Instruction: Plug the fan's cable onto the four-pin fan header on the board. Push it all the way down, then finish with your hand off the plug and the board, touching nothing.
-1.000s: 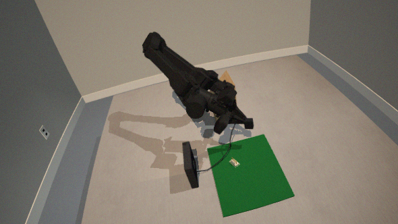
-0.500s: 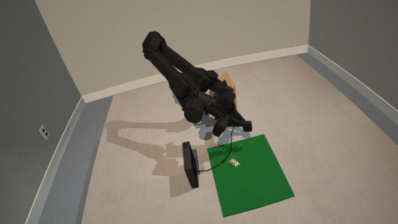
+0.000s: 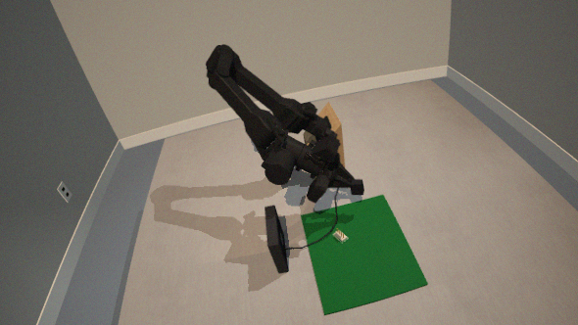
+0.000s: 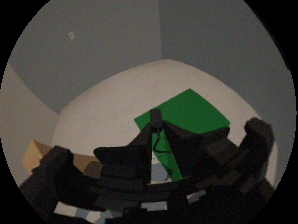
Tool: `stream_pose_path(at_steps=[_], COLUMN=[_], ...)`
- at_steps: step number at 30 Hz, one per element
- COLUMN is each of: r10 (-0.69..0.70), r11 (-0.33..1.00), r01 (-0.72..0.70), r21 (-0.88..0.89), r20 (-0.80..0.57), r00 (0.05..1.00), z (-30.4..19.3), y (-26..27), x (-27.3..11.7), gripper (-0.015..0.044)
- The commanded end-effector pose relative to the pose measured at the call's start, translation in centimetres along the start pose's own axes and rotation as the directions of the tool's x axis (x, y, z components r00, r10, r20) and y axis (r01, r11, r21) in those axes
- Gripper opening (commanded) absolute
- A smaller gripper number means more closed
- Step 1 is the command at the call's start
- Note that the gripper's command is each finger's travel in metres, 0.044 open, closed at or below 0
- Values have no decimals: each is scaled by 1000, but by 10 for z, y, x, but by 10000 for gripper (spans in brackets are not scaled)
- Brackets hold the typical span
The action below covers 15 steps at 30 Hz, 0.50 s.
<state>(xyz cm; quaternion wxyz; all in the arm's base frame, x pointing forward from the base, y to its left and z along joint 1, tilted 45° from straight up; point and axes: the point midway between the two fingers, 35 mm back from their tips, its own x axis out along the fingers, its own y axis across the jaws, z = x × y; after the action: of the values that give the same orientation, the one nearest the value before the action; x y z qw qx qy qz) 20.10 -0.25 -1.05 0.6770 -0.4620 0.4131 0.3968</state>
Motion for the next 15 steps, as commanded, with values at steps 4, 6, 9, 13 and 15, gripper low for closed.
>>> stream_pose_path(at_steps=[4, 6, 9, 13, 15], r10=[2, 2, 2, 2, 2], r11=[1000, 1000, 1000, 1000, 1000], r01=[-2, -2, -2, -2, -2], r21=[-6, -6, -6, -6, -6], r20=[7, 7, 6, 6, 6], r00=[1000, 1000, 1000, 1000, 1000], z=[-5, -7, -10, -14, -15], y=[0, 0, -1, -1, -1], x=[2, 2, 2, 3, 3], gripper=[0, 0, 0, 0, 0])
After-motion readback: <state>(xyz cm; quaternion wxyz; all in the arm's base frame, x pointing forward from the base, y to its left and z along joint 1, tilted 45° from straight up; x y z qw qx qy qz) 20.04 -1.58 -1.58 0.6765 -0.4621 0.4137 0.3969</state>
